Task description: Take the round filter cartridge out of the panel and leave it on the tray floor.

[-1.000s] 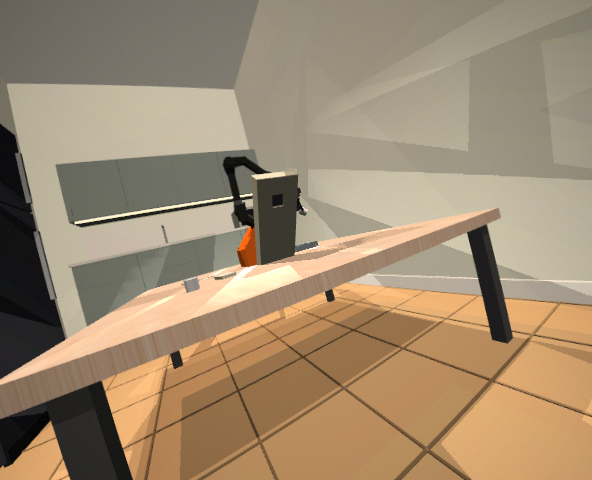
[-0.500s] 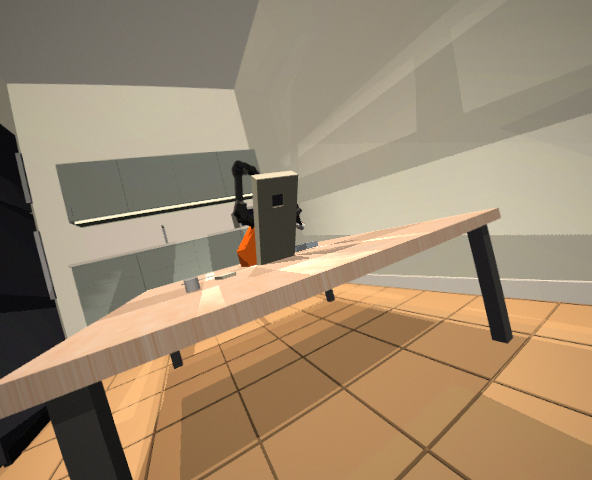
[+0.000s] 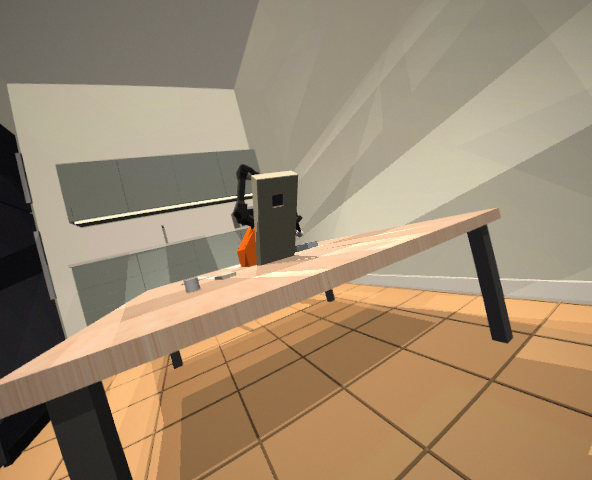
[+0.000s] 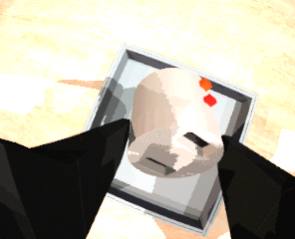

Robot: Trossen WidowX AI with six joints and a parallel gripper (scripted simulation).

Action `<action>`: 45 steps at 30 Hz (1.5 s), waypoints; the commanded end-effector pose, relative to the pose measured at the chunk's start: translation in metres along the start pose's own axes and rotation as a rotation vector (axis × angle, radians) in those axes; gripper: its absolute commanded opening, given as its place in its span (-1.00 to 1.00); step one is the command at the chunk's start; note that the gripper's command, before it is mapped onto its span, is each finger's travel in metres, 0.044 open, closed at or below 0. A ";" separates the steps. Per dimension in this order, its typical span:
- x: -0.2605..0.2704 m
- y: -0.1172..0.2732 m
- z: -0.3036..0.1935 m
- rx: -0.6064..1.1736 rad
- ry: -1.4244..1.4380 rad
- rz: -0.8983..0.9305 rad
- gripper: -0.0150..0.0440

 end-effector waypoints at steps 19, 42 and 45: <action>0.009 -0.055 -0.037 0.010 -0.003 0.009 -0.49; 0.008 -0.051 -0.033 0.012 0.001 0.005 1.00; 0.005 -0.033 -0.020 0.012 0.000 0.004 1.00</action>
Point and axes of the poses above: the point midway between the two fingers, 35 mm back from their tips, its own y axis back along the fingers, its own x axis across the jaws, z = x × y, the point moved 9 cm from there along y, back along the fingers, and after that the axes turned 13 degrees about y, right-handed, at the moved point
